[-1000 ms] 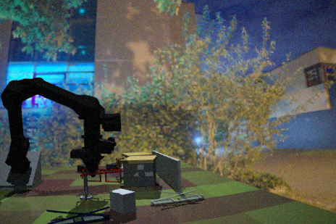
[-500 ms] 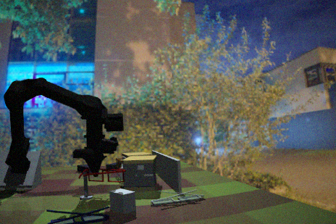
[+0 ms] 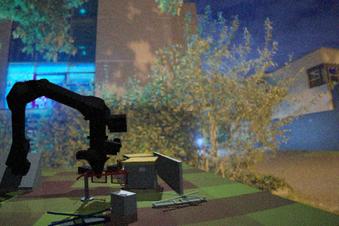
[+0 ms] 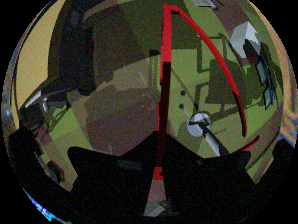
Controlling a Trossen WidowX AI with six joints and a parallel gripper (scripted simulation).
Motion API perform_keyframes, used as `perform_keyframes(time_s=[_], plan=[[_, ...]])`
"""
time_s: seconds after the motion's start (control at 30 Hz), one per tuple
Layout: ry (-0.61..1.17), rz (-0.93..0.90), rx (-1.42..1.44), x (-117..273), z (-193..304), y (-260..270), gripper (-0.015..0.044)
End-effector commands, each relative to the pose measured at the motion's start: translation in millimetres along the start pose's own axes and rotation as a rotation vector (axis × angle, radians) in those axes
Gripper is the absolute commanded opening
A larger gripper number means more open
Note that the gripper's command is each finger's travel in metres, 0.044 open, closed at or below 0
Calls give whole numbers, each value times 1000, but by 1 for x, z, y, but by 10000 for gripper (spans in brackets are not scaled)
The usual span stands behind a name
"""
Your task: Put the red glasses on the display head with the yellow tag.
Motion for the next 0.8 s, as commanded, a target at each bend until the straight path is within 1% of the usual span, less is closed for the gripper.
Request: perform_keyframes(time_s=[0.0, 0.77], plan=[[0, 5, -4, 0, -3, 1, 0], [0, 5, -5, 0, -15, 2, 0]])
Point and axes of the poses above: the point midway between the two fingers, 35 mm back from their tips, its own x axis back along the fingers, its own y axis across the jaws, z = x × y, the point moved 10 cm from there along x, back along the fingers, and after that the axes turned 11 degrees about x, right-handed, at the moved point
